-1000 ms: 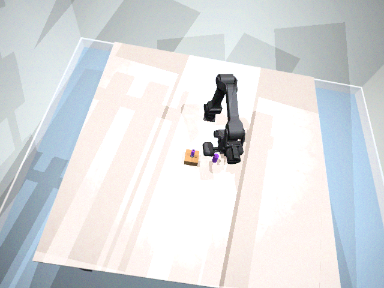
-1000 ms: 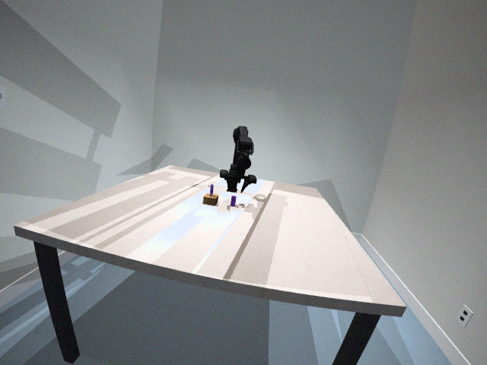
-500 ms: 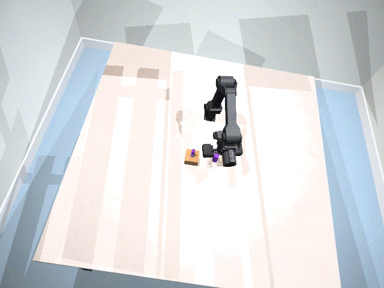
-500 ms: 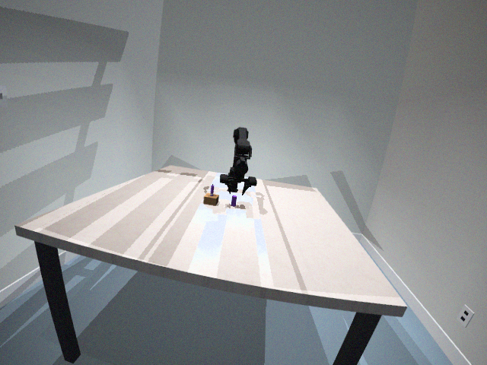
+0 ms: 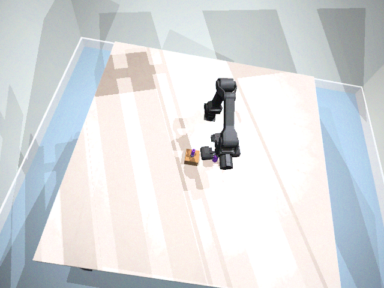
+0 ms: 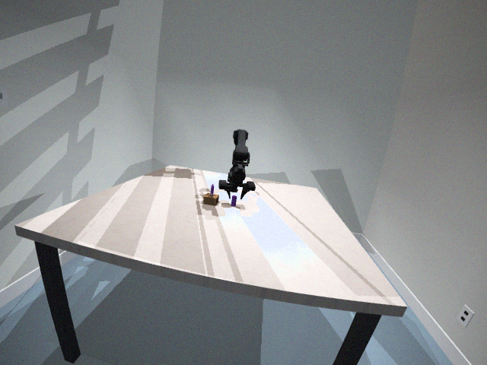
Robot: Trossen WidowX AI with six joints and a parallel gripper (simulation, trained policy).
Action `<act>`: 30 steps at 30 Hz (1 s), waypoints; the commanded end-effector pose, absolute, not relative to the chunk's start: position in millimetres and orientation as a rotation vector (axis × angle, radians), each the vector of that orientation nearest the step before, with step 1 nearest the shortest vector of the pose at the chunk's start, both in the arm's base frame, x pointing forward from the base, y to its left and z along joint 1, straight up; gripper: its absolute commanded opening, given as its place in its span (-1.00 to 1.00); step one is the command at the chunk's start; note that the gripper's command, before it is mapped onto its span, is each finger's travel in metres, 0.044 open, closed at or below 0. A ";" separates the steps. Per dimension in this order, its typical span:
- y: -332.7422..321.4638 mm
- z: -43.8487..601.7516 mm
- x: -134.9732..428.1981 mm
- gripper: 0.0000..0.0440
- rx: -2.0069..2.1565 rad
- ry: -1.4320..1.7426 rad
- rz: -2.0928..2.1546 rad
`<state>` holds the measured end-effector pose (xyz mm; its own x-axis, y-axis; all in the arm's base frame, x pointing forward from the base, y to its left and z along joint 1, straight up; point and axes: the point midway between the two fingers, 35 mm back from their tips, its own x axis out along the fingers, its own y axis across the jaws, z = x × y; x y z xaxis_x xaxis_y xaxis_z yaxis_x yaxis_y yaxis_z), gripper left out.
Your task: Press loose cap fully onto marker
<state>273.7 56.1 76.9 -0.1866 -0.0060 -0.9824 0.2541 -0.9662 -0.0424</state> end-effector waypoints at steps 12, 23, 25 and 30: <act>51.3 61.4 270.7 -0.33 1.851 0.308 -2.242; 46.7 92.4 282.3 -0.86 1.932 0.296 -2.155; 45.3 99.7 284.5 -0.87 1.948 0.293 -2.141; 40.4 118.1 289.2 -0.87 1.991 0.282 -2.118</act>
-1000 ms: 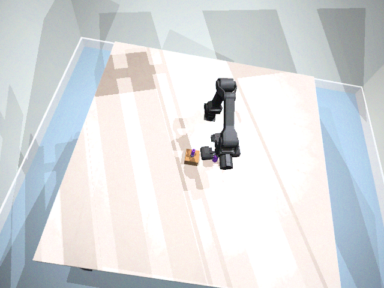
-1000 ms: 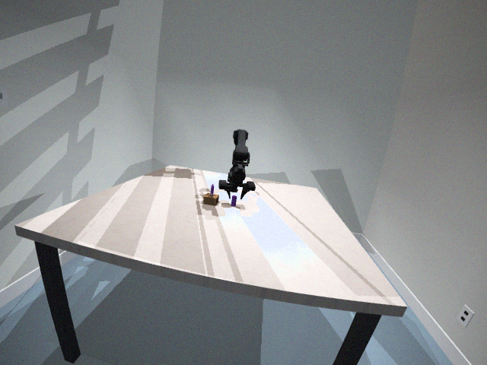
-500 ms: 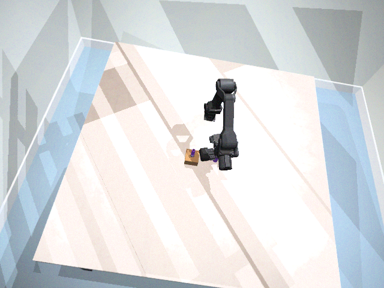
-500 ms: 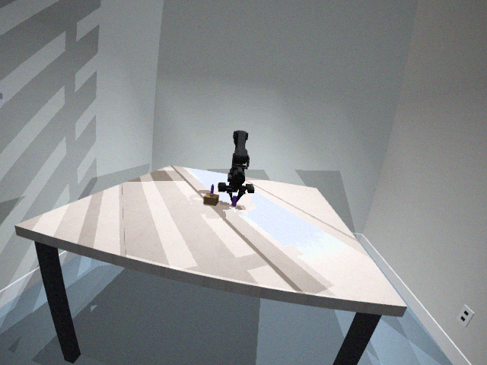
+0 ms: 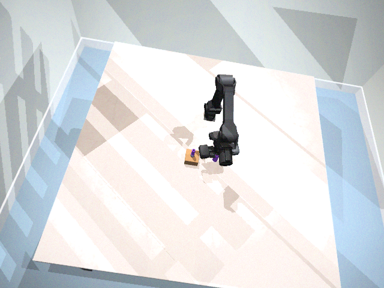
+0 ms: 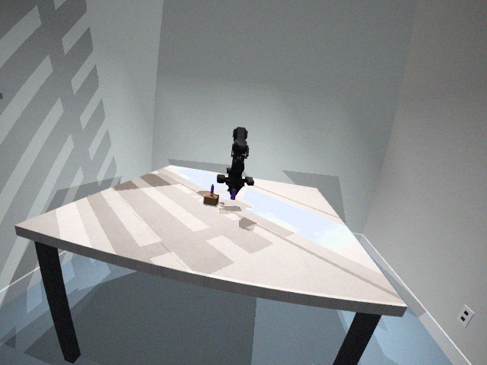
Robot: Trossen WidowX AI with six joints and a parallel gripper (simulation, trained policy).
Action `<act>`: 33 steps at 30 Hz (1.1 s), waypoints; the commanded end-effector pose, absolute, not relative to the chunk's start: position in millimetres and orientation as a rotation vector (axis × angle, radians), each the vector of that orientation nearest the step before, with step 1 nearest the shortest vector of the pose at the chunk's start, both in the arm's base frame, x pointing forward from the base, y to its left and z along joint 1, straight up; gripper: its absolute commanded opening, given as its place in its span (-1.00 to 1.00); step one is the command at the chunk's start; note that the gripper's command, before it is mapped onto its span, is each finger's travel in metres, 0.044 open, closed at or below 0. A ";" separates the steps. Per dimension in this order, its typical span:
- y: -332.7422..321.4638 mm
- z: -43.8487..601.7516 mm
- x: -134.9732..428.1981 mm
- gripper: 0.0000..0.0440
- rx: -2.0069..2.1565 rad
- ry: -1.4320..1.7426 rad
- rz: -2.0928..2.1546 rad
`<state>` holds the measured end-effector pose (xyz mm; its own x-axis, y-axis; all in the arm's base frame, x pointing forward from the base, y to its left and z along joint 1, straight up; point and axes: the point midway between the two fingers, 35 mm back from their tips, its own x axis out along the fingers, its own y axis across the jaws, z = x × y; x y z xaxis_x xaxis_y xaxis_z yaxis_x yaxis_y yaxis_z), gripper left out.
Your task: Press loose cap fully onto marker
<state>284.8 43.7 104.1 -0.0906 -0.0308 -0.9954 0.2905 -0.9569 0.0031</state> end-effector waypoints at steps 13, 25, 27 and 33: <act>9.0 157.7 293.6 -0.89 2.090 0.229 -2.124; -27.8 179.3 287.3 -0.97 2.141 0.134 -2.179; -34.9 181.3 285.9 -0.98 2.149 0.115 -2.191; -54.9 185.3 281.1 -1.00 2.168 0.056 -2.232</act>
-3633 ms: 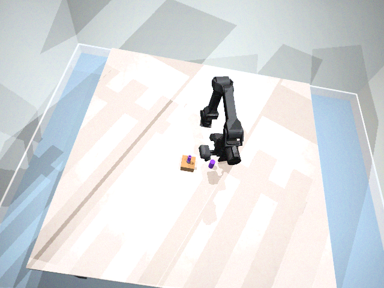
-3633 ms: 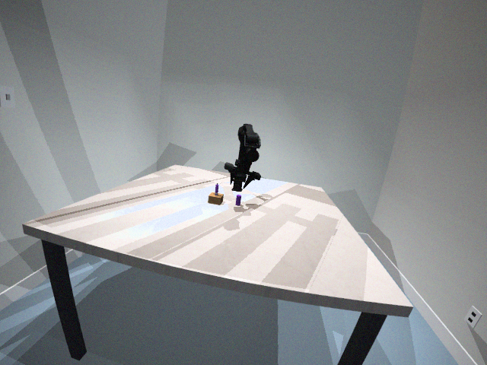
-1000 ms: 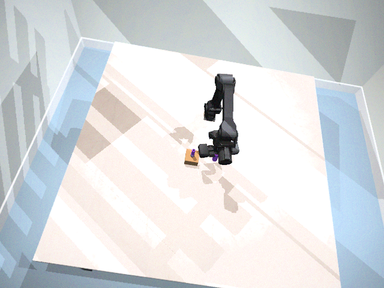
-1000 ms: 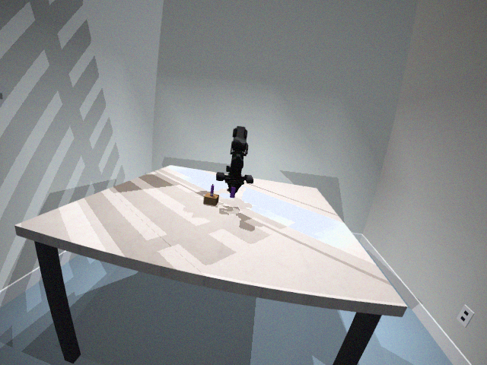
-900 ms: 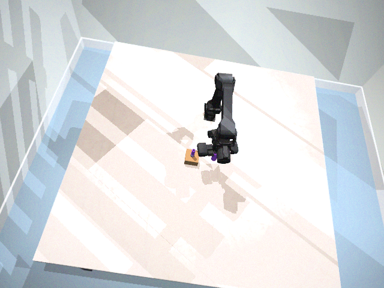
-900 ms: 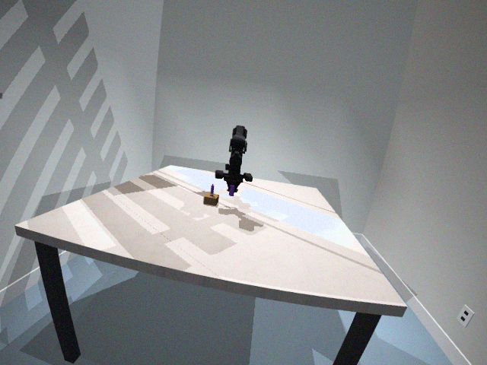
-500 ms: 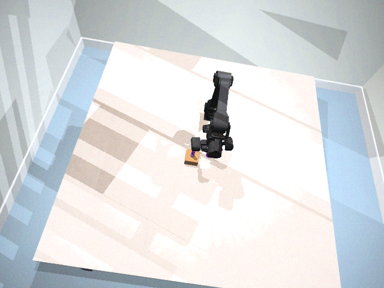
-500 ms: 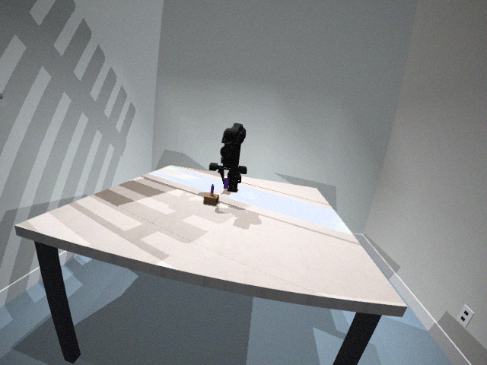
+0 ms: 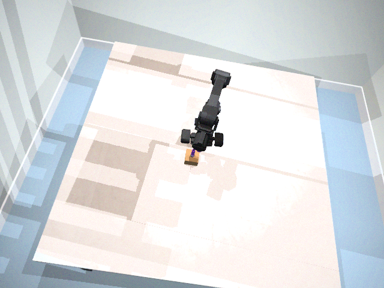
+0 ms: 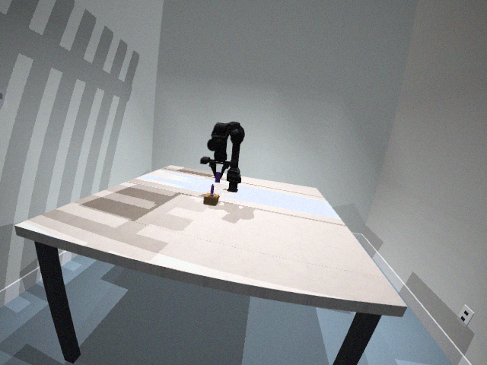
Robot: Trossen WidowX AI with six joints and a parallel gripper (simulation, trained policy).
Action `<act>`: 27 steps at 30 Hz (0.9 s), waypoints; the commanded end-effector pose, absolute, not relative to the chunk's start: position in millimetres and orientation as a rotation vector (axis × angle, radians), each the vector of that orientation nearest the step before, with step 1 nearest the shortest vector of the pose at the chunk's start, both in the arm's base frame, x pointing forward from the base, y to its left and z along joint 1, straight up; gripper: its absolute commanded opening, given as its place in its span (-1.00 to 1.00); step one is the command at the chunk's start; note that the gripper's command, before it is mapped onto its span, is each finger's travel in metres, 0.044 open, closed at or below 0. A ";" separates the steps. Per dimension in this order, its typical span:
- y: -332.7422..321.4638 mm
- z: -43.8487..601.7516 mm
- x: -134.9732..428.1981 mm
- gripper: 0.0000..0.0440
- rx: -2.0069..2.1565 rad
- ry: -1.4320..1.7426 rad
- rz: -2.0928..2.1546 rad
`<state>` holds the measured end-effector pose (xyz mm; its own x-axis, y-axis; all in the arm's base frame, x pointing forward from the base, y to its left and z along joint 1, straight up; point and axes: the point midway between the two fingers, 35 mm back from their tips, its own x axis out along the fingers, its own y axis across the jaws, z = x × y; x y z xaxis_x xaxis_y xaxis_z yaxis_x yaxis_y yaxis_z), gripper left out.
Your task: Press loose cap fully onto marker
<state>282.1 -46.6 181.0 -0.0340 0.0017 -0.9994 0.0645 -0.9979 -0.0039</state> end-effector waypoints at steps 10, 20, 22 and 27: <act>-69.5 180.1 278.3 -1.00 2.178 0.011 -2.299; -69.9 164.1 277.9 -1.00 2.154 0.008 -2.356; -69.9 160.7 277.7 -1.00 2.149 0.006 -2.365; -69.7 148.7 277.3 -1.00 2.131 0.025 -2.386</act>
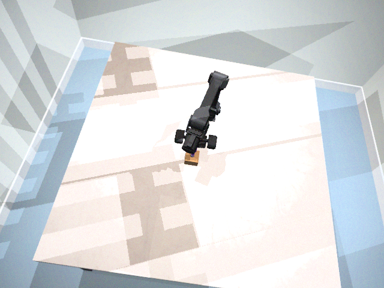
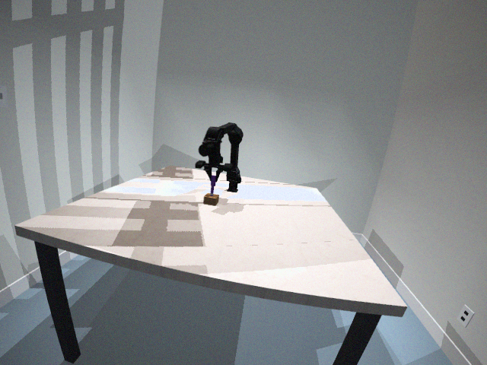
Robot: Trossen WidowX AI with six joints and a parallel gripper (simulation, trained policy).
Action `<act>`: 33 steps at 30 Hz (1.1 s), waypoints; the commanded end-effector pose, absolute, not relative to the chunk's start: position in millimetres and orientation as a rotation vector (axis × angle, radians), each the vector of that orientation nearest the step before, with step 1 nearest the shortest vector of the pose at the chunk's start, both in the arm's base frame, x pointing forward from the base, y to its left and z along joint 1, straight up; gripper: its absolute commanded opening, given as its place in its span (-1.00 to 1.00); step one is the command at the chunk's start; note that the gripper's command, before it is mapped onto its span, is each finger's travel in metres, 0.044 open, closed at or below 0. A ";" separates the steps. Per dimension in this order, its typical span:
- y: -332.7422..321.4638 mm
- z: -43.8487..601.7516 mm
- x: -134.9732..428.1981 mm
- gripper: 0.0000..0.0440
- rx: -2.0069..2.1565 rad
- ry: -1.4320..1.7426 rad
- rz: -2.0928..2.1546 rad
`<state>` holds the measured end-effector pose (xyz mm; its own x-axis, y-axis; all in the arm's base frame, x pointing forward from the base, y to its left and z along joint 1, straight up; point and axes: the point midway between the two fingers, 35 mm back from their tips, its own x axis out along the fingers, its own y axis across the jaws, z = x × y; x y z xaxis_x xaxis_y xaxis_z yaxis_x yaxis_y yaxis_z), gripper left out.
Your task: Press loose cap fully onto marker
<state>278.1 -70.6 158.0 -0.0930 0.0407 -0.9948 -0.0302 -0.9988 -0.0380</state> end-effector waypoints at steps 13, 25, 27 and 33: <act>-69.8 115.7 275.6 -1.00 -2.025 -0.081 2.335; -69.1 100.4 265.5 -0.27 -1.973 -0.099 2.389; -68.2 102.7 262.2 -0.12 -1.966 -0.106 2.390; -67.3 107.4 256.8 0.59 -1.976 -0.110 2.385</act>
